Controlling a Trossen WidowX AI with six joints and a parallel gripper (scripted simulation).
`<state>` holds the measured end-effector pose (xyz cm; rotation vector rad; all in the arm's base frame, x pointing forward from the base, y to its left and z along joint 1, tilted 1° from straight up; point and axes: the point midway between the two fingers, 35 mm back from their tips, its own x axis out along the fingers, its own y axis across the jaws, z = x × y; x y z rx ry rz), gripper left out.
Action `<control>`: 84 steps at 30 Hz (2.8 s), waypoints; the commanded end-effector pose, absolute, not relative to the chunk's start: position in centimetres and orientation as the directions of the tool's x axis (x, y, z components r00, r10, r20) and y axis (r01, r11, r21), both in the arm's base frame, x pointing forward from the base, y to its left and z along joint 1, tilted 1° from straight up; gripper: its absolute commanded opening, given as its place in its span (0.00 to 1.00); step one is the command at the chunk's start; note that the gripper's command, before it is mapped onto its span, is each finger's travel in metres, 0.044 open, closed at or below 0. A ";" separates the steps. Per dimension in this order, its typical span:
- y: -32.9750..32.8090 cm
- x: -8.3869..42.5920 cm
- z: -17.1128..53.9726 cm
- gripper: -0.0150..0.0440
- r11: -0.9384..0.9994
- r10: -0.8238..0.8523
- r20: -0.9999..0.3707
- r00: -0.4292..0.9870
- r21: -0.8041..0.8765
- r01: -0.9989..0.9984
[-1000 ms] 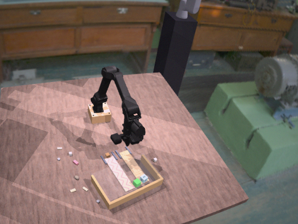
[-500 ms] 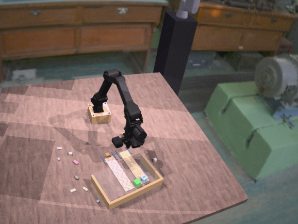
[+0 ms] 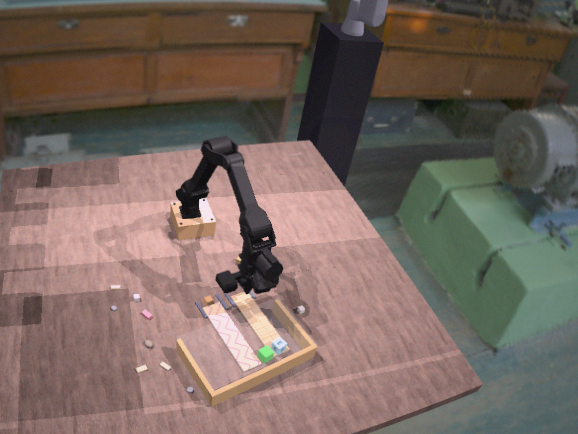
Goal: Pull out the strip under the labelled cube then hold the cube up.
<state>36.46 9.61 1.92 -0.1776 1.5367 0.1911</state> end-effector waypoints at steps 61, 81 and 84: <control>9.2 36.2 -1.6 0.25 0.973 0.006 -1.000 0.021 0.001 -0.231; 8.8 34.6 -1.8 0.25 0.973 0.005 -1.000 0.020 0.001 -0.231; 8.7 34.2 -1.8 0.25 0.973 0.005 -1.000 0.019 0.001 -0.231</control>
